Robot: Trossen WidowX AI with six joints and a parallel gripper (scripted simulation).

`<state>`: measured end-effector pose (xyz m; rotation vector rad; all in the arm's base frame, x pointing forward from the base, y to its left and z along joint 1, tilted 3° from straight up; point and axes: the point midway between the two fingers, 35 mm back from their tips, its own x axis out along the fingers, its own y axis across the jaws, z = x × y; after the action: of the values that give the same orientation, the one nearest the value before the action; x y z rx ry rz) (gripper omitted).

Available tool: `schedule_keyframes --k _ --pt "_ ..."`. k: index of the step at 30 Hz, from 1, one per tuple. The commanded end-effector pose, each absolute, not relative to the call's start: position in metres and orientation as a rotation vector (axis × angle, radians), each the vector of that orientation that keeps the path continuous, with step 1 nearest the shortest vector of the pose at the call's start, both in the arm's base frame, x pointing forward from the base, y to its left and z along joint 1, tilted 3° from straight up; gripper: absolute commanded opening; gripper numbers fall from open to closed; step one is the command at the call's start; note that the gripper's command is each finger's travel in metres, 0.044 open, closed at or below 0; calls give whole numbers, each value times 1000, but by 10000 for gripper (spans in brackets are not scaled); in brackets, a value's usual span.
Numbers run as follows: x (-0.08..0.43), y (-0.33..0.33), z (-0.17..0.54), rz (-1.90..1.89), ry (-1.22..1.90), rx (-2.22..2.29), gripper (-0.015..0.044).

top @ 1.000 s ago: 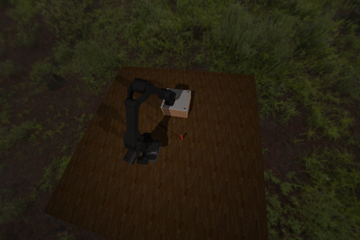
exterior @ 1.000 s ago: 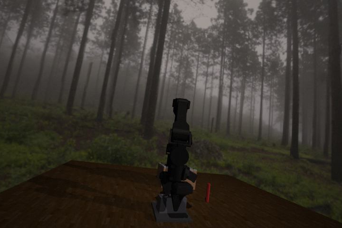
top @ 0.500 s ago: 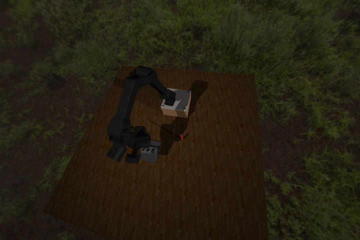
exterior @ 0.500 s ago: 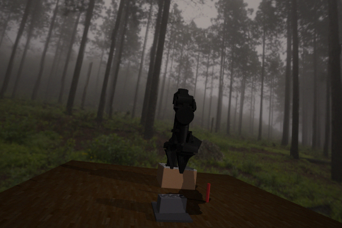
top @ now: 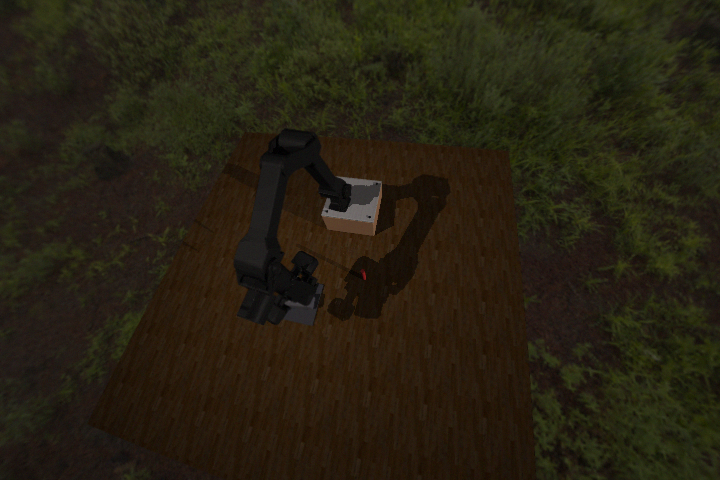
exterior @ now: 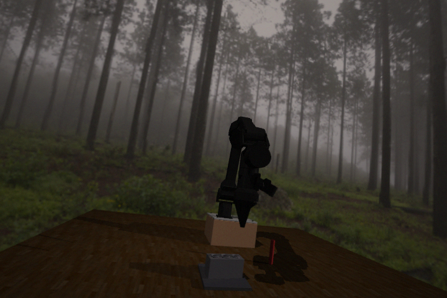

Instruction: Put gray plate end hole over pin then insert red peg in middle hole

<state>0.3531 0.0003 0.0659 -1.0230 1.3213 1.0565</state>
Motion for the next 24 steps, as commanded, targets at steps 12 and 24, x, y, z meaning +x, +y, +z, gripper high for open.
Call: schedule_keyframes --k 12,24 --pt "287 98 71 115 1595 -83 440" --pt "247 132 71 -360 1576 383 440"
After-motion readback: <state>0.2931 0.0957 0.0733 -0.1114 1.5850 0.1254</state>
